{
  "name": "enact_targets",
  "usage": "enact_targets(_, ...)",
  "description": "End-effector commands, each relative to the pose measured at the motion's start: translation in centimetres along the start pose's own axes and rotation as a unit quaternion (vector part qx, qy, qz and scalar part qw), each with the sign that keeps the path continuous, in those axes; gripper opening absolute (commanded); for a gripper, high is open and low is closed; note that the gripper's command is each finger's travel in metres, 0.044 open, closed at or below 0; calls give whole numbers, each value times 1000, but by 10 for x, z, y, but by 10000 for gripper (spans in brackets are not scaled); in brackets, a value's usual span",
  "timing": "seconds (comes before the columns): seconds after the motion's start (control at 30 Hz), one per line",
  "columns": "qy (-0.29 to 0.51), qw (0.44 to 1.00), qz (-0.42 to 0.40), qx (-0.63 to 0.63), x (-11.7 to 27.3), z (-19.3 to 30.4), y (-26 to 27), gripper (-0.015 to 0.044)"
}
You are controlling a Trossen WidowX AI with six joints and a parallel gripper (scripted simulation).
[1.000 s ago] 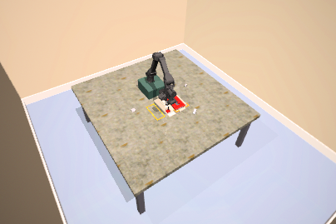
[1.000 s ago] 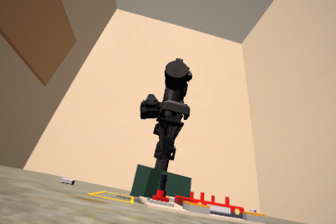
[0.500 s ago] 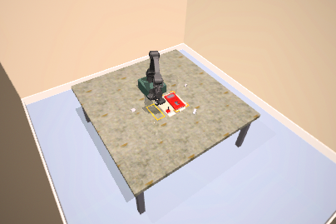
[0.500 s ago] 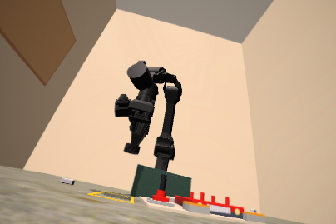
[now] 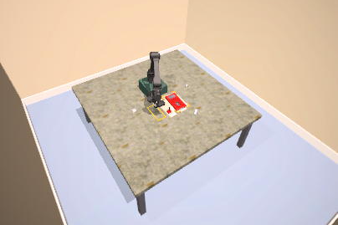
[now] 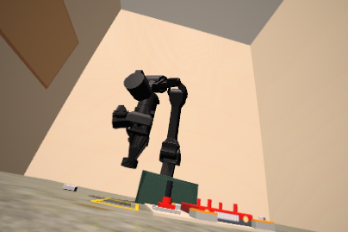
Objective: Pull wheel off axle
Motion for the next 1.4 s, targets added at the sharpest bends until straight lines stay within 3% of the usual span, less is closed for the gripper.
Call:
enact_targets(0.0,3,1000,2,2,-18,1,0,0)
enact_targets(0.33,4,1000,2,2,-78,2,-3,0)
enact_targets(0.5,4,1000,3,2,-82,2,-3,0)
enact_targets(0.87,4,1000,6,4,-76,2,-3,289)
enact_targets(1.07,3,1000,3,2,-21,1,-3,300)
enact_targets(1.2,3,1000,2,2,-18,1,-3,300)
enact_targets(1.37,1,1000,0,1,1,15,-30,431)
Point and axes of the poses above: the point midway between the two fingers, 35 mm back from their tips, its own x axis back along the fingers, its own y axis across the jaws, z = x × y, the point moved 1 cm from there along x, back along the fingers, and after that the axes turned 4 degrees about x, right-handed, at the moved point
